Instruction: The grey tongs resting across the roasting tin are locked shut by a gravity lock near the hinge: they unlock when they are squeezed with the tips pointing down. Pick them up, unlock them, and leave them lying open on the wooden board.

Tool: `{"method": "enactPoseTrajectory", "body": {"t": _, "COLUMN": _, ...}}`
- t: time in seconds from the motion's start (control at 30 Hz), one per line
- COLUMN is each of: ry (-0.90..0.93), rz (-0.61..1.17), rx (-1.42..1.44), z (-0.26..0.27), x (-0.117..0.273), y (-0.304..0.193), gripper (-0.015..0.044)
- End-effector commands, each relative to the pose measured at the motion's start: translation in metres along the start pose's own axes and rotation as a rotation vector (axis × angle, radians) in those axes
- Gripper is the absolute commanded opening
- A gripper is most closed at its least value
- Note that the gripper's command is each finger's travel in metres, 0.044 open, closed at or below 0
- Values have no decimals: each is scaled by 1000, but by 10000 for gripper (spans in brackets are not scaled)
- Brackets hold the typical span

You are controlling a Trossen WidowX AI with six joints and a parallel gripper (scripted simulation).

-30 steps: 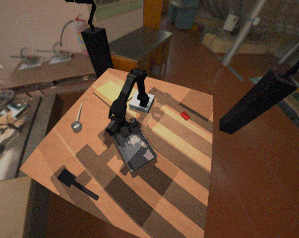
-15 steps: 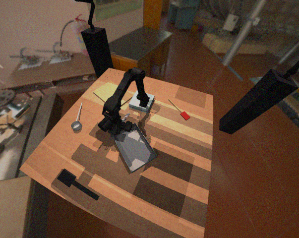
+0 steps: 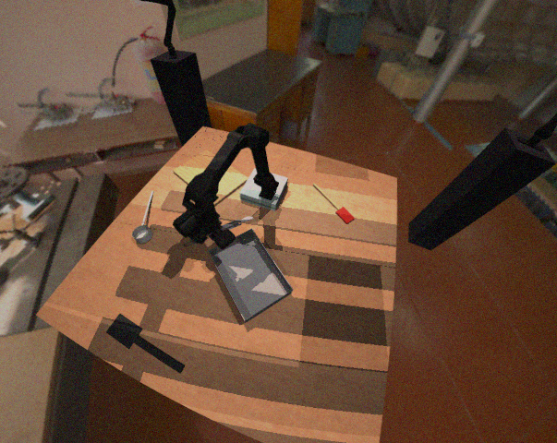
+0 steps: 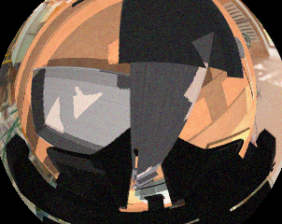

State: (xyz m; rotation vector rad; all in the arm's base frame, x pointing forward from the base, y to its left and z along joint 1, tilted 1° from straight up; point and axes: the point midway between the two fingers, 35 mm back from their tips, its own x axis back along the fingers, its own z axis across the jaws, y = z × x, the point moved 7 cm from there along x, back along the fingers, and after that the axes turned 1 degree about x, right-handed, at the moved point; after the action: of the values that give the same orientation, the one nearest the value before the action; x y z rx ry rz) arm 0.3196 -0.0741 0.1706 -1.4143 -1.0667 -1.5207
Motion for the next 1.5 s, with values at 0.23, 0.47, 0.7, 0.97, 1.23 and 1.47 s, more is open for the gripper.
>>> {"method": "enactPoseTrajectory", "body": {"t": 0.23, "ry": 28, "rz": -61, "rx": -370, "z": -32, "x": 19, "y": 5, "gripper": -150}}
{"method": "enactPoseTrajectory", "body": {"t": 0.47, "ry": 26, "rz": -50, "rx": -625, "z": -47, "x": 17, "y": 6, "gripper": -150}}
{"method": "enactPoseTrajectory", "body": {"t": 0.7, "ry": 22, "rz": -40, "rx": -912, "z": -62, "x": 14, "y": 6, "gripper": -150}}
{"method": "enactPoseTrajectory", "body": {"t": 0.97, "ry": 16, "rz": -28, "rx": -1242, "z": -81, "x": 11, "y": 6, "gripper": -150}}
{"method": "enactPoseTrajectory", "body": {"t": 1.23, "ry": 7, "rz": -21, "rx": -1571, "z": -100, "x": 8, "y": 5, "gripper": -150}}
{"method": "enactPoseTrajectory", "body": {"t": 1.47, "ry": 0, "rz": -10, "rx": -1858, "z": -116, "x": 5, "y": 2, "gripper": -150}}
